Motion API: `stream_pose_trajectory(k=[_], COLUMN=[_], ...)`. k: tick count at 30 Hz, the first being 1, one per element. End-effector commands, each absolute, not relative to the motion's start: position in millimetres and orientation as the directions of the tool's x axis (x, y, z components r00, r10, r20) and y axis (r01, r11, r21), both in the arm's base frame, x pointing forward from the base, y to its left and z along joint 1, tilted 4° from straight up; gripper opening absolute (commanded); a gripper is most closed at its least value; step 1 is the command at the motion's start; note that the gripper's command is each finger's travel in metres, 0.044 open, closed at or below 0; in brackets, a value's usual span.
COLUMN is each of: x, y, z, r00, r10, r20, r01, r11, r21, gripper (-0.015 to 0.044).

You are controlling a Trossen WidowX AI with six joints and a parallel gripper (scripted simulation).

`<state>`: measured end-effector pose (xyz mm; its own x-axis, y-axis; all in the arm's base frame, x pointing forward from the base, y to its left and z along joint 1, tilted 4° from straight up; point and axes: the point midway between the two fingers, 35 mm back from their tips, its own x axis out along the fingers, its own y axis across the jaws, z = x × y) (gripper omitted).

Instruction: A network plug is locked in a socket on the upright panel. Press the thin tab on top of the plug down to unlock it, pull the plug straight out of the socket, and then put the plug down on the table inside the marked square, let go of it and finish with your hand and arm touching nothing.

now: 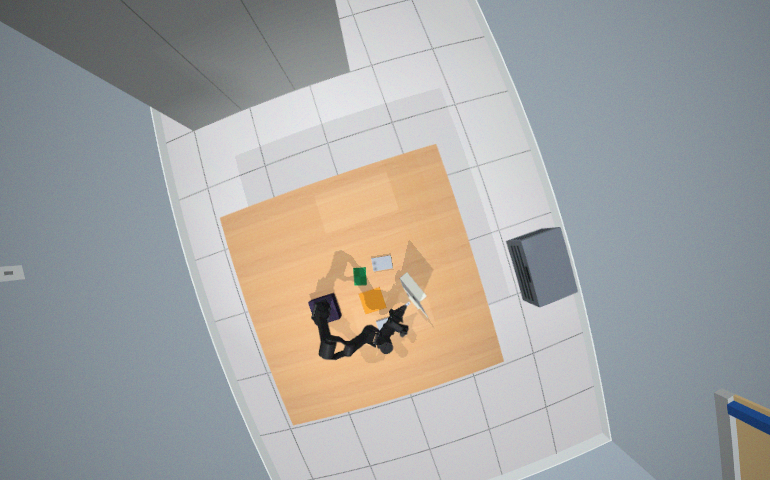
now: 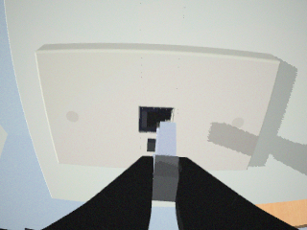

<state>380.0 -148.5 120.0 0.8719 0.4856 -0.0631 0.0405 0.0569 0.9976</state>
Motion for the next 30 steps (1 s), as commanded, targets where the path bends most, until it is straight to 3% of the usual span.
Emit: stream_pose_trajectory(k=[1, 30], x=[375.6, 353.5], y=[-149.2, -158.5], z=[119.6, 120.6], r00=[0.87, 0.87], r10=[0.488, 0.488], r20=[-0.064, -0.066], r01=[0.04, 0.042], r11=[0.059, 0.06], r21=[0.997, 0.997], gripper=[0.0, 0.0])
